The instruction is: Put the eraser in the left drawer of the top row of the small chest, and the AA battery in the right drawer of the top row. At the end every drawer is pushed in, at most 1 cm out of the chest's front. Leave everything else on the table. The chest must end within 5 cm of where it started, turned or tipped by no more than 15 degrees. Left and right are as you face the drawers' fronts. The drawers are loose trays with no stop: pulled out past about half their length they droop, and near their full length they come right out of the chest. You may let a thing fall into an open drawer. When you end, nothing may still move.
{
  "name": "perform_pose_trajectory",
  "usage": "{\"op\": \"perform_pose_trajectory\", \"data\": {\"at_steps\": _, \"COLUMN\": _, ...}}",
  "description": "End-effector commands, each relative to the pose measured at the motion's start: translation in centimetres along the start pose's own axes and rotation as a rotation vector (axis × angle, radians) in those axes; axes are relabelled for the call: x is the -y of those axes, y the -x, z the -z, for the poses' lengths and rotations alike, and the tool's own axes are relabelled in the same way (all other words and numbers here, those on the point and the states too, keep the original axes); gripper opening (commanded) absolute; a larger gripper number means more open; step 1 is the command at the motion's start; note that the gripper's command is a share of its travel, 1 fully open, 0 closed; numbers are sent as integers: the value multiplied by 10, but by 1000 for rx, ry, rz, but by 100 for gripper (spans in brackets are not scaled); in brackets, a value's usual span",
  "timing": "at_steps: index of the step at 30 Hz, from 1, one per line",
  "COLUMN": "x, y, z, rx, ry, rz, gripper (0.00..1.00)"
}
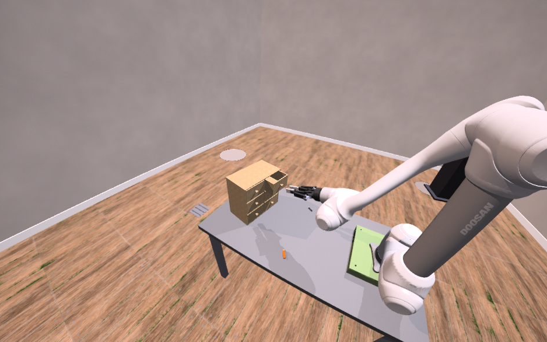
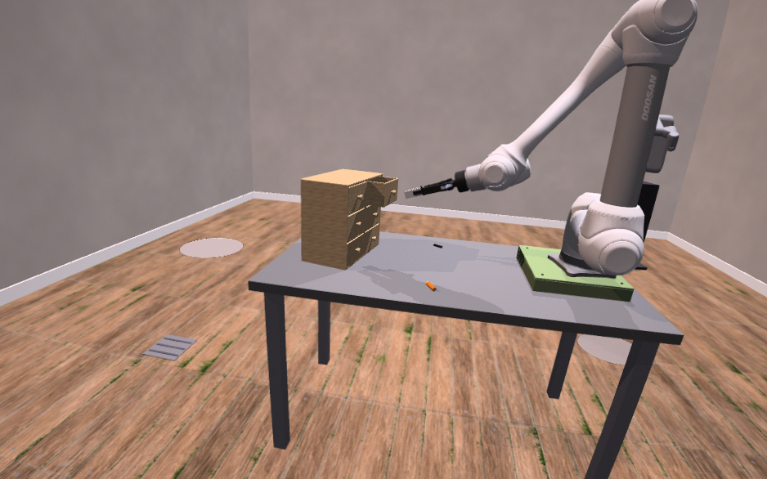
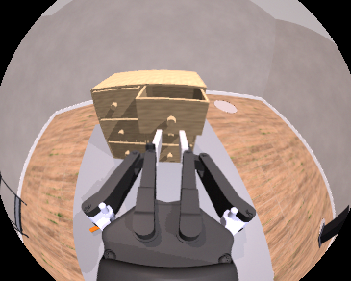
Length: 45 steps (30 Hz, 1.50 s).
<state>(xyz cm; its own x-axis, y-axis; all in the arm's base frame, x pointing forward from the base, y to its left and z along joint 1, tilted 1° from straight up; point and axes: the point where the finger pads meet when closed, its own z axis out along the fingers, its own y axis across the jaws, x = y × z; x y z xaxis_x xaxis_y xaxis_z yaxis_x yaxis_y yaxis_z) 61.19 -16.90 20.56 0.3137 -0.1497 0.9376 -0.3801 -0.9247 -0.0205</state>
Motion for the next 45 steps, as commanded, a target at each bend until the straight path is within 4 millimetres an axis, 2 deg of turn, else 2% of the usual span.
{"op": "perform_pose_trajectory", "data": {"at_steps": 1, "x": 0, "y": 0, "z": 11, "rx": 0, "ry": 0, "rz": 0, "gripper": 20}}
{"op": "perform_pose_trajectory", "data": {"at_steps": 7, "x": 0, "y": -1, "z": 42, "rx": 0, "ry": 0, "rz": 0, "gripper": 20}}
{"op": "perform_pose_trajectory", "data": {"at_steps": 12, "x": 0, "y": -1, "z": 48, "rx": 0, "ry": 0, "rz": 0, "gripper": 20}}
{"op": "perform_pose_trajectory", "data": {"at_steps": 29, "x": 0, "y": -2, "z": 50, "rx": 13, "ry": 1, "rz": 0, "gripper": 20}}
{"op": "perform_pose_trajectory", "data": {"at_steps": 45, "x": 0, "y": -6, "z": 59, "rx": 102, "ry": 1, "rz": 0, "gripper": 20}}
